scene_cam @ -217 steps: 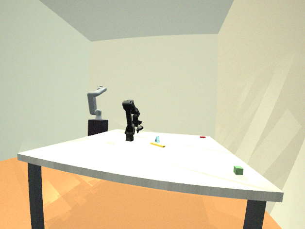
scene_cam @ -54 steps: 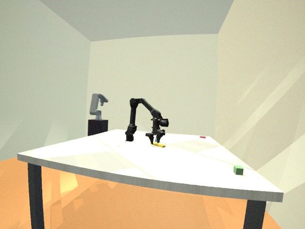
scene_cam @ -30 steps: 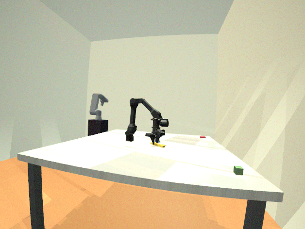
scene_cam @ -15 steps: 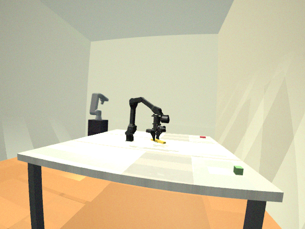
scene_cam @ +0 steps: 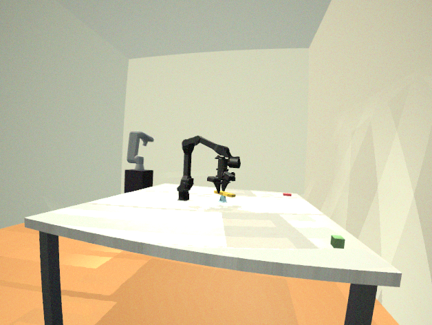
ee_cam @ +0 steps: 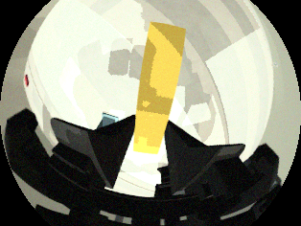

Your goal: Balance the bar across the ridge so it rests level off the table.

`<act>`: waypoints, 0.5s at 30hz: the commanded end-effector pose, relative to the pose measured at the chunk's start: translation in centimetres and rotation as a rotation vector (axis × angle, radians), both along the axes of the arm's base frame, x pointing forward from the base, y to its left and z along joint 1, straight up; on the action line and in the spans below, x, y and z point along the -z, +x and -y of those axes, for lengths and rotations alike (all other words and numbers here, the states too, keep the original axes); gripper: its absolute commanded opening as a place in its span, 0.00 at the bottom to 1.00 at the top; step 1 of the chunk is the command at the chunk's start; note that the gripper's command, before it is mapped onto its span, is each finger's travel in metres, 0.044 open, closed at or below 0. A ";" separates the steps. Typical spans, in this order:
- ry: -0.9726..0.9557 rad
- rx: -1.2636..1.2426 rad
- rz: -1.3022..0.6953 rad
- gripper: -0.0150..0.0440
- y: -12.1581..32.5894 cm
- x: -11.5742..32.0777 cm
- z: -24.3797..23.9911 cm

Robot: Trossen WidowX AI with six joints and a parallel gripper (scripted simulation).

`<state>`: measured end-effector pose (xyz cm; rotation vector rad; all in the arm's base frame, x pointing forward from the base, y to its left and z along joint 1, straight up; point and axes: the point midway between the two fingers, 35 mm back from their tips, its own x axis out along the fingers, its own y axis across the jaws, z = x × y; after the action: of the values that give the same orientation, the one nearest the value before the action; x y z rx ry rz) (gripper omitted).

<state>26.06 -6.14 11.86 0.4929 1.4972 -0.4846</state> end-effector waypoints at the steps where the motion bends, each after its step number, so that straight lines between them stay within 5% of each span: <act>1: -0.006 -0.003 0.011 0.25 0.0 -1.2 0.1; 15: -0.006 0.002 0.011 0.25 -0.4 -3.9 -0.7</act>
<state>25.58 -5.89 15.38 0.4917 1.4918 -0.4833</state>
